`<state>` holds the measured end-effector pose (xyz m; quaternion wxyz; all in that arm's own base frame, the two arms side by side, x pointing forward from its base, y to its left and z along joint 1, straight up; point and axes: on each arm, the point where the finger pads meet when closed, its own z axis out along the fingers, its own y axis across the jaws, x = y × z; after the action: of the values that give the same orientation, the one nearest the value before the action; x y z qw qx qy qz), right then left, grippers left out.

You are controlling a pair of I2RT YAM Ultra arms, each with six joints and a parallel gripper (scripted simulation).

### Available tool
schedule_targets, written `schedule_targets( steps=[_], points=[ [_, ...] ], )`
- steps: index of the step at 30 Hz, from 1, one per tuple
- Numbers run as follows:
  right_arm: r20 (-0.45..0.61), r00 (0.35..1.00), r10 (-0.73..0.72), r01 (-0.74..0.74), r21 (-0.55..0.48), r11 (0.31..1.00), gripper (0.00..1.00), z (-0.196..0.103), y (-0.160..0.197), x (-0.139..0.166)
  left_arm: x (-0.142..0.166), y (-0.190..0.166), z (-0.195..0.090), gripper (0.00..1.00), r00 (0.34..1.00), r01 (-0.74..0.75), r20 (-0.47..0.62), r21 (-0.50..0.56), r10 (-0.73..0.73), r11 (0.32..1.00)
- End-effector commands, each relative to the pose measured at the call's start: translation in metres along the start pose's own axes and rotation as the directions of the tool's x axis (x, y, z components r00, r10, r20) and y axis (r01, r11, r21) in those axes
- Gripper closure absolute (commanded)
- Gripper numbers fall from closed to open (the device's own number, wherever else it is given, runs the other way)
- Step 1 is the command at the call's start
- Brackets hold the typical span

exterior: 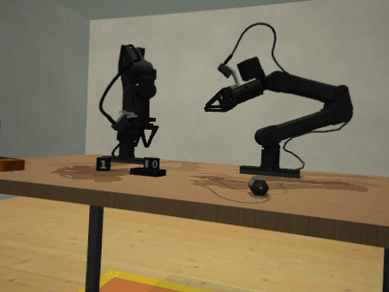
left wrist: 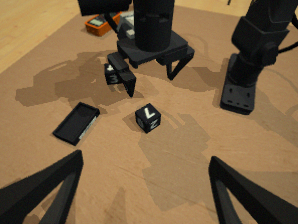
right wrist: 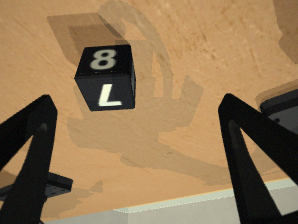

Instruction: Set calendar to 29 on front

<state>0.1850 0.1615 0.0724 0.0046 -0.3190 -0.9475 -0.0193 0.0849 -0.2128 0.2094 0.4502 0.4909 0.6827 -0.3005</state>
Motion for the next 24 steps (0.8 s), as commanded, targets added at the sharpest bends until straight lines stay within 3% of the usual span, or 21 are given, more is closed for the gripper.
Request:
schedule_targets(
  steps=[1, 6, 8, 15, 24],
  points=[
    [0.042, 0.97, 0.241, -0.24, -0.039, 0.97, 0.0, -0.007, -0.004, -0.012, -0.008, -0.001, 0.001, 0.0, 0.998, -0.009, 0.06, 0.01, 0.008, 1.0],
    [0.046, 0.897, 0.44, -0.438, -0.047, 0.898, 0.0, -0.007, -0.01, -0.02, 0.0, -0.001, 0.004, 0.0, 0.999, -0.007, 0.039, 0.01, 0.006, 1.0],
    [0.046, 0.897, 0.44, -0.438, -0.047, 0.898, 0.0, -0.007, -0.01, -0.02, 0.0, -0.001, 0.004, 0.0, 0.999, -0.007, 0.039, 0.01, 0.006, 1.0],
    [0.052, 0.753, 0.656, -0.655, -0.045, 0.754, 0.0, -0.008, -0.022, -0.031, 0.001, -0.001, 0.004, 0.0, 0.999, -0.011, 0.037, 0.013, 0.01, 1.0],
    [0.052, 0.745, 0.665, -0.663, -0.048, 0.747, 0.0, -0.008, -0.023, -0.034, 0.001, -0.001, 0.004, 0.0, 0.999, -0.009, 0.037, 0.013, 0.009, 1.0]
  ],
)
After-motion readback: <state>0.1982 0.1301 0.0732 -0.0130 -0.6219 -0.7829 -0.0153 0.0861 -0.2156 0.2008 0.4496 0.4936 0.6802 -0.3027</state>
